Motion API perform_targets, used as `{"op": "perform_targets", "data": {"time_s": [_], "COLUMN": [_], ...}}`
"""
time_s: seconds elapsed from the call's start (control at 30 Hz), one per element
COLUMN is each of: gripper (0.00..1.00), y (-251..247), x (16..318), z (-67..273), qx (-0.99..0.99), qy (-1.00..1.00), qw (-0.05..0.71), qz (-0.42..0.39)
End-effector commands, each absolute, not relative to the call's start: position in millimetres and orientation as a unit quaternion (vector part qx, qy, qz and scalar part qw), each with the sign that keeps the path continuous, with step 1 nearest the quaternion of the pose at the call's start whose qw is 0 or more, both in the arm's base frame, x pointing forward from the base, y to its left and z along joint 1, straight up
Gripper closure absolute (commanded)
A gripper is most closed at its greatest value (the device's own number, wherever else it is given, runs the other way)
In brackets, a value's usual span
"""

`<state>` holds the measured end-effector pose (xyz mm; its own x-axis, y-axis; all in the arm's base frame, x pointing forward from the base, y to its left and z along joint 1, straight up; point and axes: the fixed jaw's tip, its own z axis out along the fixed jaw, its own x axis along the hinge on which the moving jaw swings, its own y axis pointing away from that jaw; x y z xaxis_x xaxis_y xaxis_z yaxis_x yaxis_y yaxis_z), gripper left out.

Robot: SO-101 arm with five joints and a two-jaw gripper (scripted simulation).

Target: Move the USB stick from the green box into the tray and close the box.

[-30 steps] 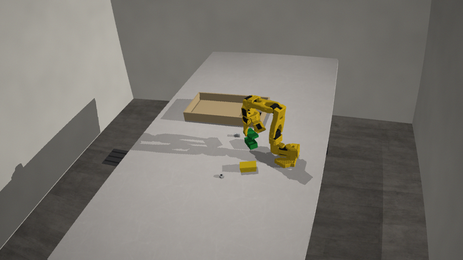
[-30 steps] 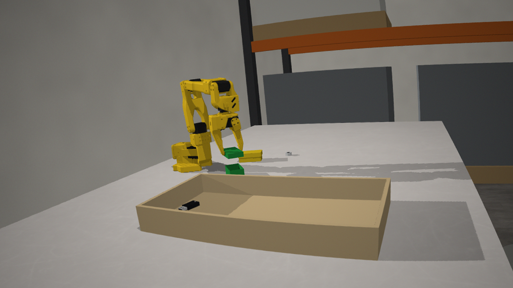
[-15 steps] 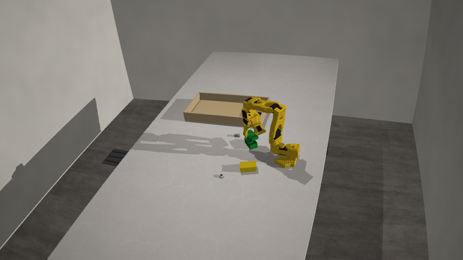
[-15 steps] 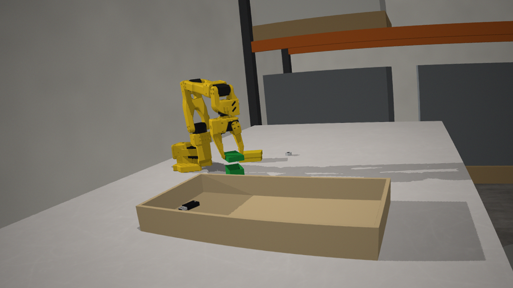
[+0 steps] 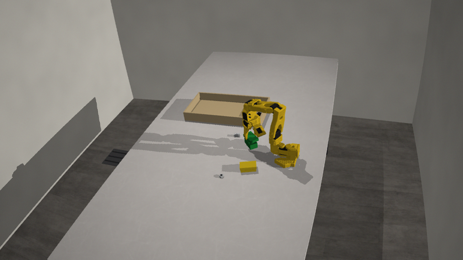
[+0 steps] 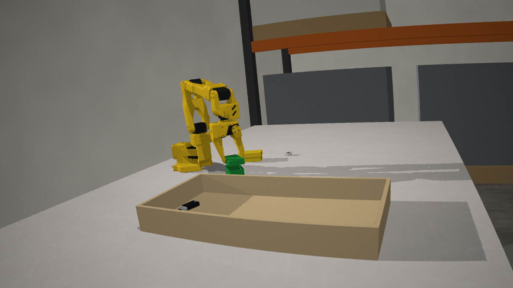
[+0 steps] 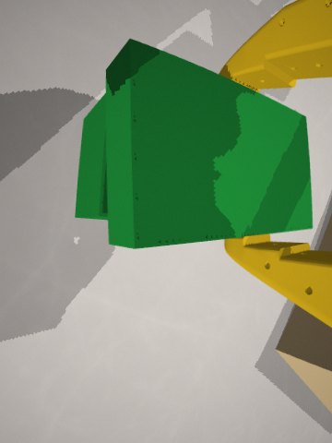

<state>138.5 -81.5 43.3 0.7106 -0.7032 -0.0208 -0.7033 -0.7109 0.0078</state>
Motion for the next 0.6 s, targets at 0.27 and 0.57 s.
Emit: {"op": "perform_targets", "data": {"time_s": [0.27,0.57], "gripper": [0.79,0.79], "y": [-81.9,-81.8], "x": [141.4,141.4], "z": [41.6,41.4], "qx": [-0.924,-0.924], "qy": [0.383,0.383], "qw": [0.000,0.000], "qz": [0.000,0.000]}}
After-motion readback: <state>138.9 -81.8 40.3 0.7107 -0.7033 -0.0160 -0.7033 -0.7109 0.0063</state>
